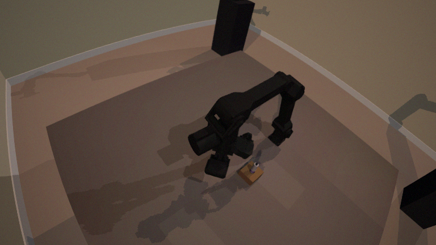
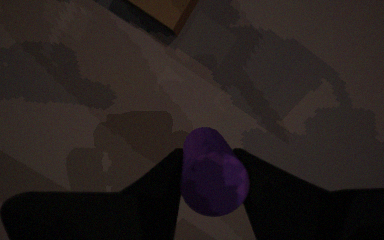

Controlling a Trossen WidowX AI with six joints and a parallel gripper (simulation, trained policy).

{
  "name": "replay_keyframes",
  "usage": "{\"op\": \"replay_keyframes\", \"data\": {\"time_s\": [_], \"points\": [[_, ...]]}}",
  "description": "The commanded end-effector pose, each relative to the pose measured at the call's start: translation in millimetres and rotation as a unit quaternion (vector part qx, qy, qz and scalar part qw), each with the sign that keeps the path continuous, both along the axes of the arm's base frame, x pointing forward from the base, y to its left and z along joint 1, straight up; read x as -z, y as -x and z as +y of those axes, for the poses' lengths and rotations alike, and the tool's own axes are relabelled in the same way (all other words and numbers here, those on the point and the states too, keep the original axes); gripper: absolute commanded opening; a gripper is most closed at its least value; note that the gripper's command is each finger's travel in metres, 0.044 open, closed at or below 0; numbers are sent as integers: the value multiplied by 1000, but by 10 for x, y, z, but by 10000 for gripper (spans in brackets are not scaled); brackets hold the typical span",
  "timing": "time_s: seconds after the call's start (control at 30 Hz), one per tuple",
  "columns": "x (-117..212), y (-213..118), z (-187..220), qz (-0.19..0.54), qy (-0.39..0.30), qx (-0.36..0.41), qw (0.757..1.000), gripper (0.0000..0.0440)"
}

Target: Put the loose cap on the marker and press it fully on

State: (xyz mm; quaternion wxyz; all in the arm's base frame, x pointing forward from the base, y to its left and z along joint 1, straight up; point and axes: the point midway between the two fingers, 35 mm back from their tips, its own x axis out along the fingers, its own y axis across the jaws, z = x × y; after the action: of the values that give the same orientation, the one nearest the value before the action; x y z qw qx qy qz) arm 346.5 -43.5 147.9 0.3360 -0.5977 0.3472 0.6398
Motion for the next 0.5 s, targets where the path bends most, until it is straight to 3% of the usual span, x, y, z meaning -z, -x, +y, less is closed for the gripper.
{"op": "replay_keyframes", "data": {"time_s": [0.0, 0.47], "points": [[-95, 66, 159, 1, -5, -6, 1000, 51], [-295, 388, 666, 20, -10, -44, 999, 19]]}}
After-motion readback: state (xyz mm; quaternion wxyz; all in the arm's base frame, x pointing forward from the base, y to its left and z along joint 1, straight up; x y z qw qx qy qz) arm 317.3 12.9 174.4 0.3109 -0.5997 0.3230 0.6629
